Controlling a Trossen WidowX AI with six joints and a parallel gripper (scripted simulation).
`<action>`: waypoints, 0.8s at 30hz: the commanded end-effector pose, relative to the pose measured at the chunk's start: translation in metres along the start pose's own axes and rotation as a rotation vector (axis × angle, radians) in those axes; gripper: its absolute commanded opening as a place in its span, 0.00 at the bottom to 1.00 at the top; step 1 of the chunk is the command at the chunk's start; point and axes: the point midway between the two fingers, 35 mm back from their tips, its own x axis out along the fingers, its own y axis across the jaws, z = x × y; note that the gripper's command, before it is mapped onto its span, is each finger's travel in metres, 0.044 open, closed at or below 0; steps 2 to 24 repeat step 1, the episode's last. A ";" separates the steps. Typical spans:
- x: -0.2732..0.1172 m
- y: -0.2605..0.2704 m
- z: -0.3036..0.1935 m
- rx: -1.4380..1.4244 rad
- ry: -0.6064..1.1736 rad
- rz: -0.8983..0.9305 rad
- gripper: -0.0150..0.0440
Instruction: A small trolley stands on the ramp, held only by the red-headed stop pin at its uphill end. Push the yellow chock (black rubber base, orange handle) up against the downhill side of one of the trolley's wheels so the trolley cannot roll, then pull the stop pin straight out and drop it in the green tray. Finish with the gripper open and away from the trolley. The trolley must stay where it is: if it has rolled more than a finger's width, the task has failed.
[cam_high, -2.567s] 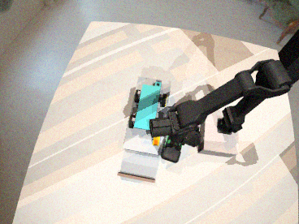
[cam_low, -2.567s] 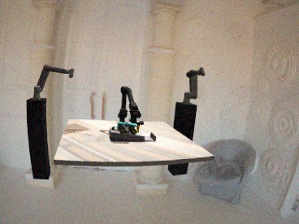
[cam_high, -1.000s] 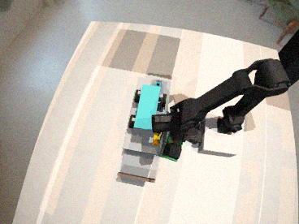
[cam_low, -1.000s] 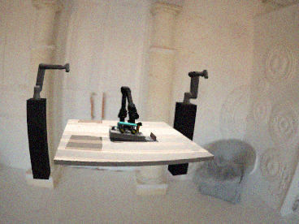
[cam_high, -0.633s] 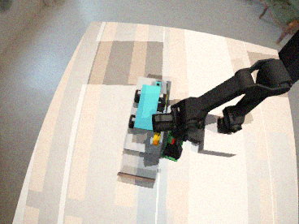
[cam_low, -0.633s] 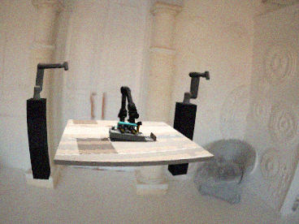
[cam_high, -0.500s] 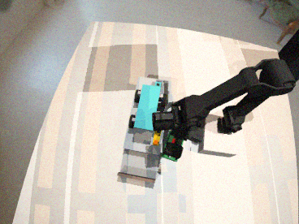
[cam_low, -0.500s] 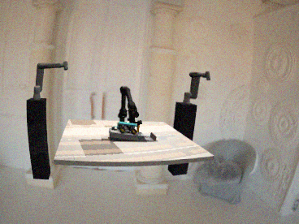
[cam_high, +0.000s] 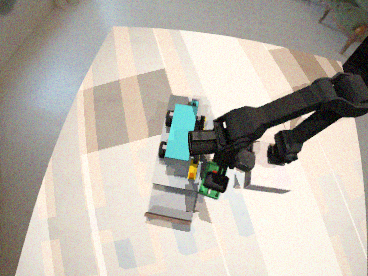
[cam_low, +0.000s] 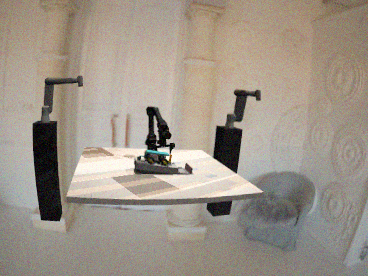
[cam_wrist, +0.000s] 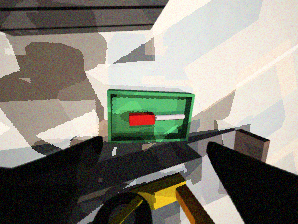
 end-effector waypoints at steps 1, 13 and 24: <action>-0.014 -0.004 -0.001 -0.004 0.003 -0.005 1.00; -0.014 -0.004 -0.001 -0.004 0.003 -0.005 1.00; -0.014 -0.004 -0.001 -0.004 0.003 -0.005 1.00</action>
